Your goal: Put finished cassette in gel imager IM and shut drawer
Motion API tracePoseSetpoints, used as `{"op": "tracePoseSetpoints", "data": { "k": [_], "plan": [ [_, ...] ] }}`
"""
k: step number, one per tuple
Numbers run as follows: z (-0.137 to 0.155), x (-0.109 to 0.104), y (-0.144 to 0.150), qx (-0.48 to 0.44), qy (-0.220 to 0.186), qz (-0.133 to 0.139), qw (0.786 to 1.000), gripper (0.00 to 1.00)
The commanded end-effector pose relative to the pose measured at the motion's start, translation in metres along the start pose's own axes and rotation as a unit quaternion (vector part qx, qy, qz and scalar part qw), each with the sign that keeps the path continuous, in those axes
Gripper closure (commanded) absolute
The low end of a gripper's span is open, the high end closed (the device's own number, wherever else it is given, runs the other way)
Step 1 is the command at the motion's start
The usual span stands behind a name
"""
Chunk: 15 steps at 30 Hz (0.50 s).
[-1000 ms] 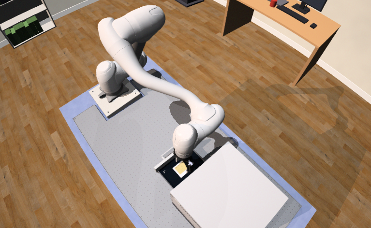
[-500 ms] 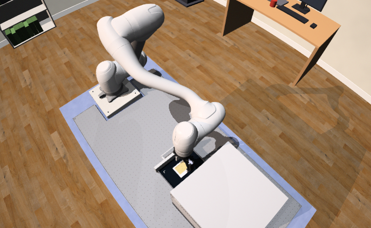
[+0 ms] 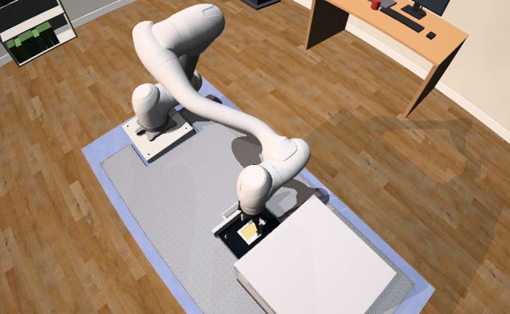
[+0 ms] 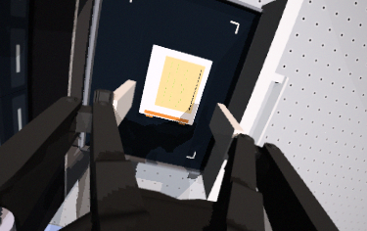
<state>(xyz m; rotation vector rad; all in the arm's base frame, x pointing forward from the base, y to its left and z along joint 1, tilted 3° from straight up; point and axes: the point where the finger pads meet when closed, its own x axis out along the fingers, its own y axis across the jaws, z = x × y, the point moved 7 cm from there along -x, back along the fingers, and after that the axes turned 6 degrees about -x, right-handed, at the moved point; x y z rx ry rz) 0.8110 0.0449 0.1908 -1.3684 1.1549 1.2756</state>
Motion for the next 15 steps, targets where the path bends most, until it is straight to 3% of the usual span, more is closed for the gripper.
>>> {"op": "tracePoseSetpoints", "data": {
  "k": [1, 15],
  "plan": [
    [0.0, -0.002, 0.003, 0.0, 0.0, 0.0, 1.0, 0.38],
    [0.002, -0.01, 0.016, 0.0, 0.0, 0.0, 1.0, 0.38]
  ]
}}
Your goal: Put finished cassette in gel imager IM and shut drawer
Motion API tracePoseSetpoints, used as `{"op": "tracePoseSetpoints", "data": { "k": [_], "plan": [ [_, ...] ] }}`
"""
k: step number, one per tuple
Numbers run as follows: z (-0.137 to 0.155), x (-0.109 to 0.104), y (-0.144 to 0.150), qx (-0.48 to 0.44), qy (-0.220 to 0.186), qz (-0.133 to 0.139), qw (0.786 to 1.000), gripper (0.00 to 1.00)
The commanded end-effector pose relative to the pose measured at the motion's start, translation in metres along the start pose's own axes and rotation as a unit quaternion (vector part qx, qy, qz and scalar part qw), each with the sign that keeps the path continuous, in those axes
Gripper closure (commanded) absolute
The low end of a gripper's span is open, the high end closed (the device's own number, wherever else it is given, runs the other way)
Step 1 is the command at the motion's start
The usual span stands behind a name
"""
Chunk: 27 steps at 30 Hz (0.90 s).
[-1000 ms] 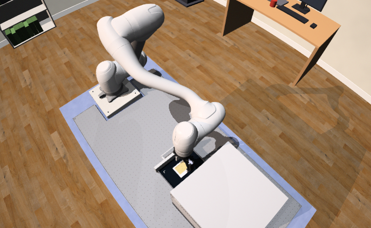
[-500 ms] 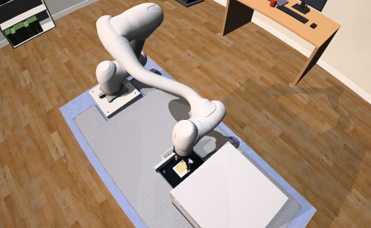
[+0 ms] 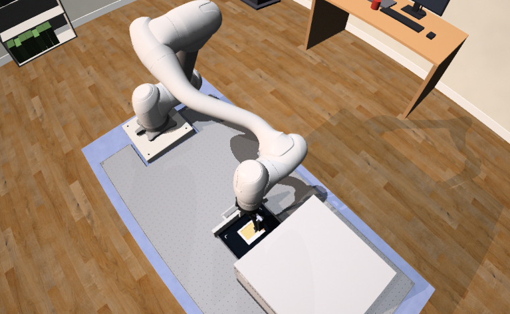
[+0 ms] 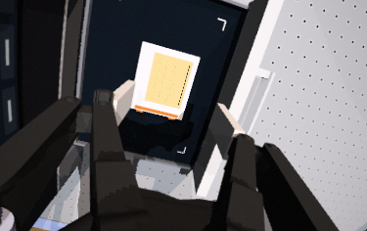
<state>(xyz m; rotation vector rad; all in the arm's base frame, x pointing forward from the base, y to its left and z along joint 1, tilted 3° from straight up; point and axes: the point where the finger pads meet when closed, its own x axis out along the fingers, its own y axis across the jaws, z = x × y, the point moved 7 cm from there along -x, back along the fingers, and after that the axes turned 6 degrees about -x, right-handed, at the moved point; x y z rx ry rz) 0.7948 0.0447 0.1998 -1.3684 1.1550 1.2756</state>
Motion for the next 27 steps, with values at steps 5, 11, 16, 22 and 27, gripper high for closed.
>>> {"op": "tracePoseSetpoints", "data": {
  "k": [5, 11, 16, 22, 27],
  "plan": [
    [0.001, -0.004, 0.006, 0.0, 0.0, 0.0, 1.0, 0.38],
    [0.001, -0.008, 0.013, 0.0, 0.0, 0.0, 1.0, 0.38],
    [0.002, -0.011, 0.018, 0.0, 0.0, 0.0, 1.0, 0.38],
    [0.002, -0.014, 0.023, 0.0, 0.0, 0.0, 1.0, 0.38],
    [0.003, -0.017, 0.029, 0.0, 0.0, 0.0, 1.0, 0.38]
  ]
}}
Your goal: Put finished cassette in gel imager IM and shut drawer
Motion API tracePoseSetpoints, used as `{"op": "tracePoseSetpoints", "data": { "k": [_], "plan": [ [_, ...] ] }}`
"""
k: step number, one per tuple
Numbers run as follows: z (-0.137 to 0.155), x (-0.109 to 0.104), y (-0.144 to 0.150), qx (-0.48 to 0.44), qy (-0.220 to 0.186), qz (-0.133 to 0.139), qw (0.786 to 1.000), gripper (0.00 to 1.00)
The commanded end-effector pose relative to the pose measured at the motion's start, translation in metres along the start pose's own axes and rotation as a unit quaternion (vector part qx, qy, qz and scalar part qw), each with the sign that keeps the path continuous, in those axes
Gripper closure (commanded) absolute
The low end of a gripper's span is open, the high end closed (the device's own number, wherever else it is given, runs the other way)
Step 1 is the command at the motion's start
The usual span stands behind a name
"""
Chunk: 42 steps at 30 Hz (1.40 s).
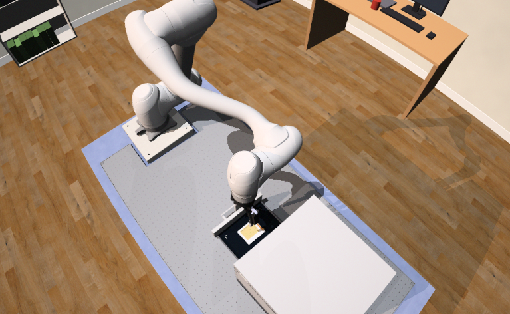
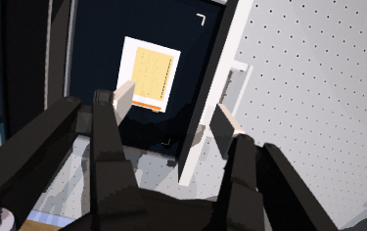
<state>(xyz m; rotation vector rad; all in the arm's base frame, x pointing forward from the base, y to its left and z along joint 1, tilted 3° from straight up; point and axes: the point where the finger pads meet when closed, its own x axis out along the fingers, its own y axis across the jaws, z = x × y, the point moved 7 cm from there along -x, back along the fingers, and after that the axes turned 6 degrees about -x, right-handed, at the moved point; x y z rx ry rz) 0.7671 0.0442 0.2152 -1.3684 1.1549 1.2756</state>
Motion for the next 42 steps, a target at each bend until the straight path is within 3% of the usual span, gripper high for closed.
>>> {"op": "tracePoseSetpoints", "data": {
  "k": [1, 42],
  "plan": [
    [0.0, -0.002, 0.003, 0.0, 0.0, 0.0, 1.0, 0.38],
    [0.005, -0.026, 0.043, 0.0, 0.0, 0.0, 1.0, 0.38]
  ]
}}
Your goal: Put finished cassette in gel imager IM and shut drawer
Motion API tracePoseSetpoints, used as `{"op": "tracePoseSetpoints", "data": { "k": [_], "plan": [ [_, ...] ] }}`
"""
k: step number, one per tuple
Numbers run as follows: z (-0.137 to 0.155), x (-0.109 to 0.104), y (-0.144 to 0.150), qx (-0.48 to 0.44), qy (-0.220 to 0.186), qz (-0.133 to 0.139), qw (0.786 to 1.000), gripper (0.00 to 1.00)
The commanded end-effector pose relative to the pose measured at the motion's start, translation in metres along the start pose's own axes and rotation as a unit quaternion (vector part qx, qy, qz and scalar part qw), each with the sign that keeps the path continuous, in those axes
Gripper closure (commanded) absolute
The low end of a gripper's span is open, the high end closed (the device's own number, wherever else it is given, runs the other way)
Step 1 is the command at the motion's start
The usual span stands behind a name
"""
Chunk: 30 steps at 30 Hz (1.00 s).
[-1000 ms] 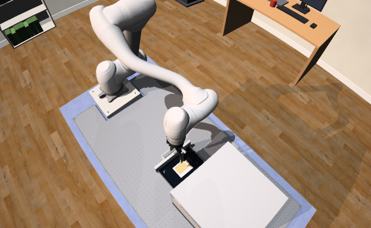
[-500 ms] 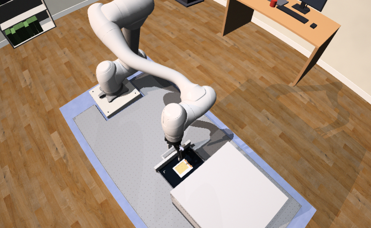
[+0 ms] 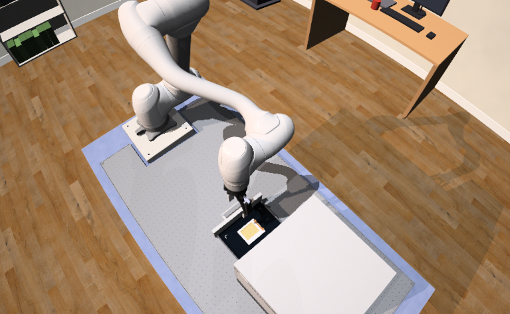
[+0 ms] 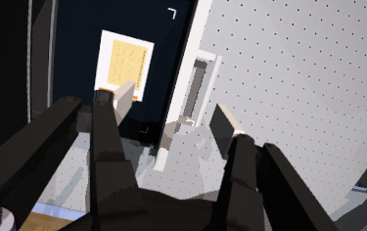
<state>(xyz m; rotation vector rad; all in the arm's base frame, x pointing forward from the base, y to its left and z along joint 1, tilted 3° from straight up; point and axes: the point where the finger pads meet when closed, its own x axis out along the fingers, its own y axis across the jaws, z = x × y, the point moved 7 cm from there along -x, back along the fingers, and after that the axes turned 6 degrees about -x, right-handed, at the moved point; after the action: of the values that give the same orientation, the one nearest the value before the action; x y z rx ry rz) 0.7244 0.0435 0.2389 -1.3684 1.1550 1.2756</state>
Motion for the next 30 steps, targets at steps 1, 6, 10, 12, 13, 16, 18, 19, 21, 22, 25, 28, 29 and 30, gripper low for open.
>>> {"op": "tracePoseSetpoints", "data": {
  "k": [1, 6, 10, 12, 13, 16, 18, 19, 21, 22, 25, 28, 29, 30],
  "plan": [
    [0.0, -0.001, 0.002, 0.0, 0.0, 0.0, 1.0, 0.38],
    [0.001, -0.005, 0.008, 0.0, 0.0, 0.0, 1.0, 0.38],
    [0.001, -0.008, 0.013, 0.0, 0.0, 0.0, 1.0, 0.38],
    [0.001, -0.008, 0.014, 0.0, 0.0, 0.0, 1.0, 0.38],
    [0.001, -0.008, 0.014, 0.0, 0.0, 0.0, 1.0, 0.38],
    [0.001, -0.008, 0.014, 0.0, 0.0, 0.0, 1.0, 0.38],
    [0.001, -0.008, 0.014, 0.0, 0.0, 0.0, 1.0, 0.38],
    [0.001, -0.005, 0.01, -0.017, 0.002, -0.001, 1.0, 0.54],
    [0.001, 0.001, 0.003, -0.05, 0.005, -0.004, 0.999, 0.54],
    [0.001, 0.005, -0.001, -0.066, 0.006, -0.005, 0.998, 0.54],
    [0.0, 0.014, -0.011, -0.116, 0.011, -0.009, 0.993, 0.54],
    [-0.001, 0.023, -0.021, -0.165, 0.016, -0.013, 0.986, 0.54],
    [0.0, 0.023, -0.021, -0.181, 0.017, -0.014, 0.983, 0.54],
    [0.0, 0.023, -0.021, -0.197, 0.019, -0.015, 0.98, 0.54]
  ]
}}
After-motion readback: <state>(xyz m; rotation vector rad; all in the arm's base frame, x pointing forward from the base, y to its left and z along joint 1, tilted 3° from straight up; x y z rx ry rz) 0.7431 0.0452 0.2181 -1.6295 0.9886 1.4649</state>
